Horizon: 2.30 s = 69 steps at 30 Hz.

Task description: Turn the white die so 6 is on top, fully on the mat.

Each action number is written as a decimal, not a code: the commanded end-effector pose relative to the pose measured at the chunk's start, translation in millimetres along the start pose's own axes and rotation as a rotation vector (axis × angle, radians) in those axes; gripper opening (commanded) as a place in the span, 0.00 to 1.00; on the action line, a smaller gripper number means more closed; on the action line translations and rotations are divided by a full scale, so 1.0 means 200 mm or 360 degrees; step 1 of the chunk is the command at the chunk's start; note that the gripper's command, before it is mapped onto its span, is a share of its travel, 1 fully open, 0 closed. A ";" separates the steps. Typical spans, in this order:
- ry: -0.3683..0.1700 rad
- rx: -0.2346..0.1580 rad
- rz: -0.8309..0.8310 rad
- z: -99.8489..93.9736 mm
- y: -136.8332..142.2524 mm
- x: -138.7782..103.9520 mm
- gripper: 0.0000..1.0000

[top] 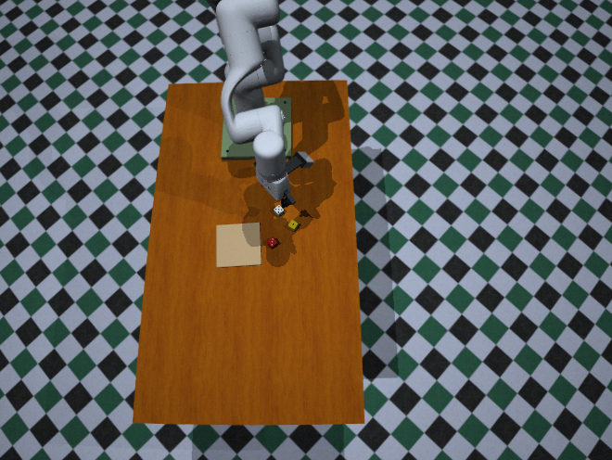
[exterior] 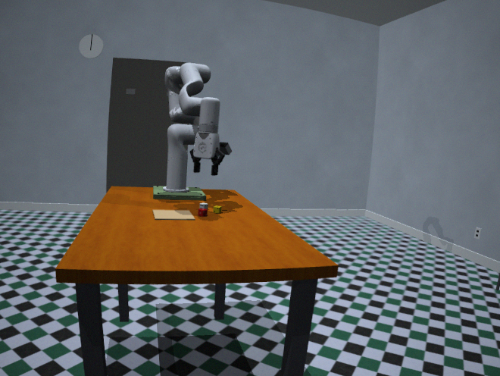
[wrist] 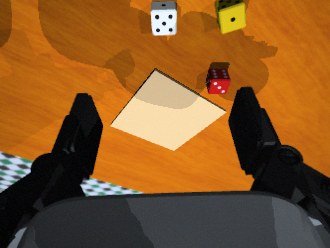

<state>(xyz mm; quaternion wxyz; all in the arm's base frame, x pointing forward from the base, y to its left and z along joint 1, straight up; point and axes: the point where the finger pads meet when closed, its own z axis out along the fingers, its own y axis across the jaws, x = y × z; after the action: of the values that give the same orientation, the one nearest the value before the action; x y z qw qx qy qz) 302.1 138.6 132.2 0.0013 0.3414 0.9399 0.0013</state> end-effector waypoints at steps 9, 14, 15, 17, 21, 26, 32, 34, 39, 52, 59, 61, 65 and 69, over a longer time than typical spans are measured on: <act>-0.0003 -0.0005 0.0010 -0.01 0.00 0.00 1.00; -0.0003 -0.0005 0.0018 -0.01 0.00 0.00 1.00; -0.0002 -0.0005 0.0026 0.00 0.00 0.00 1.00; -0.0002 -0.0005 0.0052 0.00 0.00 0.00 1.00; -0.0002 -0.0005 0.0096 0.00 0.00 0.00 1.00; -0.0002 -0.0006 0.0299 0.01 0.01 0.00 1.00; -0.0001 -0.0006 0.0647 0.03 0.01 0.00 1.00; -0.0001 -0.0006 0.0801 0.03 0.01 -0.01 1.00; -0.0001 -0.0006 0.1024 0.05 0.01 -0.01 1.00; 0.0001 -0.0006 0.1722 0.08 0.01 -0.01 1.00; 0.0001 -0.0007 0.2110 0.10 0.01 -0.01 1.00; 0.0002 -0.0007 0.2243 0.11 0.01 -0.01 1.00; 0.0002 -0.0007 0.2506 0.12 0.01 -0.01 1.00; 0.0003 -0.0007 0.2644 0.13 0.01 -0.01 1.00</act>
<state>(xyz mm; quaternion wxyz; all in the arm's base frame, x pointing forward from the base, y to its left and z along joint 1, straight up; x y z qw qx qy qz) 303.8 138.9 107.1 0.0000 0.9082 0.4186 0.0018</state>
